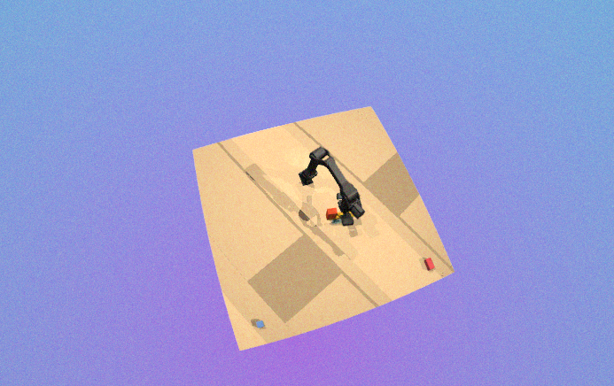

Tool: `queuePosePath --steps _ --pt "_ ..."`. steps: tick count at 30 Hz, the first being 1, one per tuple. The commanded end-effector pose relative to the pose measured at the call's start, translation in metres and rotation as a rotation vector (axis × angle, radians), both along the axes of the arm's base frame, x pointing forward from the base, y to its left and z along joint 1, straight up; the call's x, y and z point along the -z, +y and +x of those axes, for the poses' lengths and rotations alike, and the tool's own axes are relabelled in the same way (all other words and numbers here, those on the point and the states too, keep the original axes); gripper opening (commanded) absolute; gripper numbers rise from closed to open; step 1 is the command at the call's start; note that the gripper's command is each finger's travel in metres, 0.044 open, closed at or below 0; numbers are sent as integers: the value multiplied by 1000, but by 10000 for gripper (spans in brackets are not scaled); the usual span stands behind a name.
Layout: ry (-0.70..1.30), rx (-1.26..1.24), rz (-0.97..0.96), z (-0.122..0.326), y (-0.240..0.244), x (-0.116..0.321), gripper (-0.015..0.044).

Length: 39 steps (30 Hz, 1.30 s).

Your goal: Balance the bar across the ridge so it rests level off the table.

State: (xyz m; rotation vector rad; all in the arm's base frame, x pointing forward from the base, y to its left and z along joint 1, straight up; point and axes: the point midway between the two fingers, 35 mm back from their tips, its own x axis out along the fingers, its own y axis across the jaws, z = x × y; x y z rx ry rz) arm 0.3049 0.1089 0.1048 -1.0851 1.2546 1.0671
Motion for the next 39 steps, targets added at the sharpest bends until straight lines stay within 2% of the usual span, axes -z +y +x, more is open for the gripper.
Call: queuePosePath --steps 1,12,22,26,34,39 --pt "1 0 0 0 0 0 185" --pt "1 0 0 0 0 0 185" --pt "1 0 0 0 0 0 440" --pt "1 0 0 1 0 -7 440" --pt "1 0 0 -1 0 -93 440" --pt "1 0 0 -2 -1 -100 440"
